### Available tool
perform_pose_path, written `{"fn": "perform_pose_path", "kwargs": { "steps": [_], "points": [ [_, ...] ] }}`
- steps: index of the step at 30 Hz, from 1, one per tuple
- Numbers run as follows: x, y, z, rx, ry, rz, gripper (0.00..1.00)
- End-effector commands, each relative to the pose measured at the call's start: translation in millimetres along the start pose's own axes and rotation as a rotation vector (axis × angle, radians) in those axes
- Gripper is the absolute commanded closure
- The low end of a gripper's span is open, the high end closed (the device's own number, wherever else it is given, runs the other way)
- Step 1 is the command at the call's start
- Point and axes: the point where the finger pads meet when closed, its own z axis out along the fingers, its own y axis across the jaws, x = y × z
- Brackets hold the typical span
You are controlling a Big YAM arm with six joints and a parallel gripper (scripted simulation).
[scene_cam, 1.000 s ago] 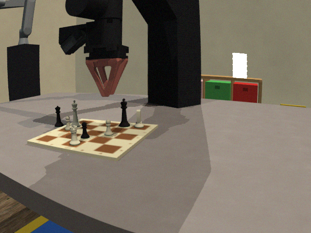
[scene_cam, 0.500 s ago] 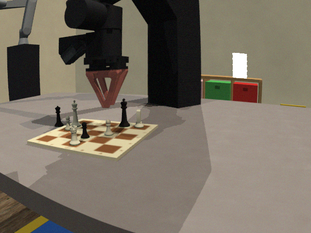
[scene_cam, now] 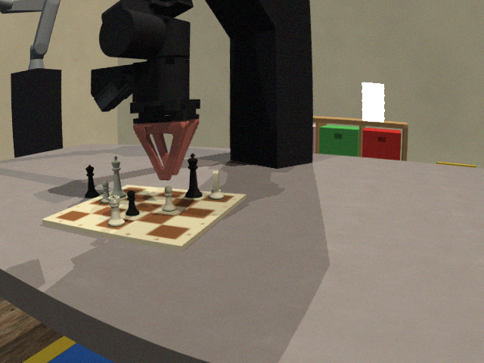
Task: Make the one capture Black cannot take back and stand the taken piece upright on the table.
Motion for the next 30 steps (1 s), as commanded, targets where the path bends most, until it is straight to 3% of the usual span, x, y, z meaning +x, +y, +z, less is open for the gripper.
{"fn": "perform_pose_path", "kwargs": {
  "steps": [1,30],
  "points": [
    [-6.3,-5.3,6.3,0.002,-0.009,0.000,0.68],
    [-6.4,-5.0,7.7,0.002,-0.009,0.000,0.68]
  ]
}}
